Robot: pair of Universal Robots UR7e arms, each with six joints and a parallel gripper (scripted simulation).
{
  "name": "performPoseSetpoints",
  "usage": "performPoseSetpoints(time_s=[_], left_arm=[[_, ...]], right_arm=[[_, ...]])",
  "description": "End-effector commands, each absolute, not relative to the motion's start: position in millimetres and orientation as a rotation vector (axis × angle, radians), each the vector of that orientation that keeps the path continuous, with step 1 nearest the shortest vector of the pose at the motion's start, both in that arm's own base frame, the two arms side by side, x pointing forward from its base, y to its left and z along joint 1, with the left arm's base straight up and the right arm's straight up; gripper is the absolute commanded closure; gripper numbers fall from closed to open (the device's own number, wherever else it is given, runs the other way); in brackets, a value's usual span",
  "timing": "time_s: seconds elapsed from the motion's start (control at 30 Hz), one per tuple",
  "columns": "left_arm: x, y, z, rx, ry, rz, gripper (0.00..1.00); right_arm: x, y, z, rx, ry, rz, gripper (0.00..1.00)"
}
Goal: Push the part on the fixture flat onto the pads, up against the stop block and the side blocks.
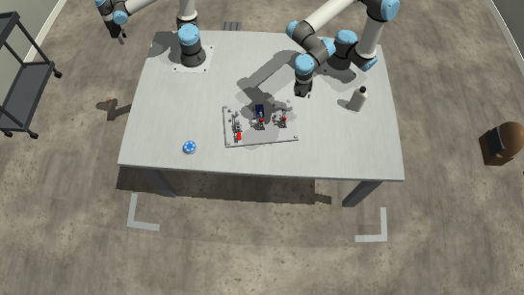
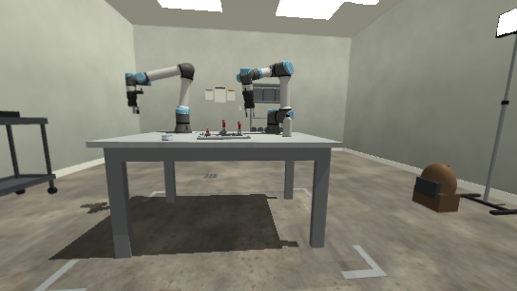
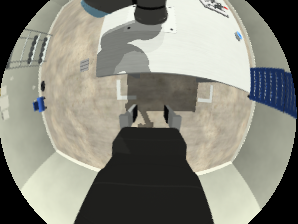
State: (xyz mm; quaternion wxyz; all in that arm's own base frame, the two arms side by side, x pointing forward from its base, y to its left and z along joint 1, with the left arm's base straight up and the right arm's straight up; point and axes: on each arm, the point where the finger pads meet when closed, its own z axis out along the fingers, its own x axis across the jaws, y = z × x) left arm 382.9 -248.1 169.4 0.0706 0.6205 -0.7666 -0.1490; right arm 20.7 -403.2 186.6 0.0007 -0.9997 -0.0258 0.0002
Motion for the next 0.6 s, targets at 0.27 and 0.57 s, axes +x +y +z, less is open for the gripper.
performPoseSetpoints(time_s=[0.27,0.57], left_arm=[[415.4,-373.9,196.3,2.244,-2.166,-0.176,0.00],[416.5,-430.8,210.7,2.367,-2.057,-0.033,0.00]], right_arm=[[20.9,-403.5,187.0,-3.141,-0.081,0.000,0.00],[20.9,-403.5,187.0,-3.141,-0.081,0.000,0.00]])
